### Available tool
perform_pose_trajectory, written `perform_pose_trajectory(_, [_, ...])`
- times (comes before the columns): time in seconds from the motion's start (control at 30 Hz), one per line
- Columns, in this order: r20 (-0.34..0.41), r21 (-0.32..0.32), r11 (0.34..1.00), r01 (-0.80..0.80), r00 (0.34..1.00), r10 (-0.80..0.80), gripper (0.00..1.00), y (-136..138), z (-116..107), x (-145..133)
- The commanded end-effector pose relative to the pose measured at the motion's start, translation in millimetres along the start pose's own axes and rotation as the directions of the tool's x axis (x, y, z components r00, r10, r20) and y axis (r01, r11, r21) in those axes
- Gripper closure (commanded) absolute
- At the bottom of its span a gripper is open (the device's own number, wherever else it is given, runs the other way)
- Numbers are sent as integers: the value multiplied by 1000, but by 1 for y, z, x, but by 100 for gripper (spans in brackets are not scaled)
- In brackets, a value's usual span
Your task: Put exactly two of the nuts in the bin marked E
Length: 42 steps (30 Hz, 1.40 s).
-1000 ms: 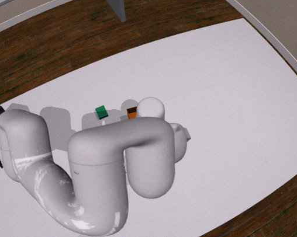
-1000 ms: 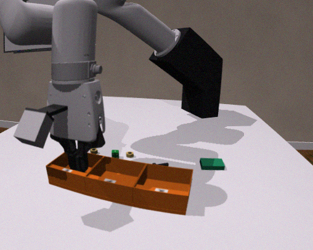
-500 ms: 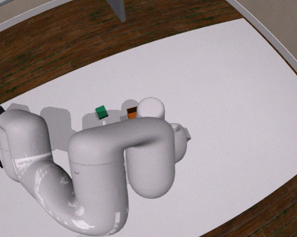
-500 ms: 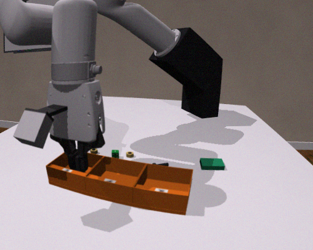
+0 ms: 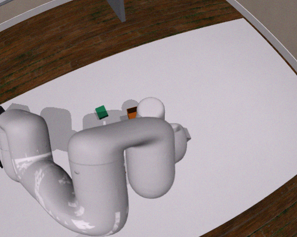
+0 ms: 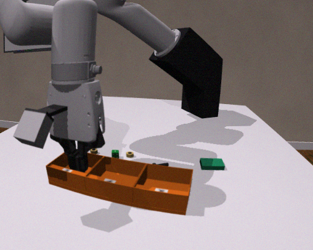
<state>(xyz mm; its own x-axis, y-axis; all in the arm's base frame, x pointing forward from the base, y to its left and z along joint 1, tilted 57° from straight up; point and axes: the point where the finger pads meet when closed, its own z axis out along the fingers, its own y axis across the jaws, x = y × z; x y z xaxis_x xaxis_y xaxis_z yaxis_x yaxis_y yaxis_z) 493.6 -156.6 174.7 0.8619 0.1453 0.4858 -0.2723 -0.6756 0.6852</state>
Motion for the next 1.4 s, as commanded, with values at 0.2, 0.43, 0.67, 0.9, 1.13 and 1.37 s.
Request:
perform_pose_trajectory(0.2, [-2,1,1000,-1,1000,1,93,0,-1,1])
perform_pose_trajectory(0.43, [-2,1,1000,-1,1000,1,93,0,-1,1])
perform_pose_trajectory(0.67, [-2,1,1000,-1,1000,1,93,0,-10,1])
perform_pose_trajectory(0.9, [-2,1,1000,-1,1000,1,93,0,-17,1])
perform_pose_trajectory(1.13, [-2,1,1000,-1,1000,1,93,0,-26,1])
perform_pose_trajectory(1.37, [-2,1,1000,-1,1000,1,93,0,-49,1])
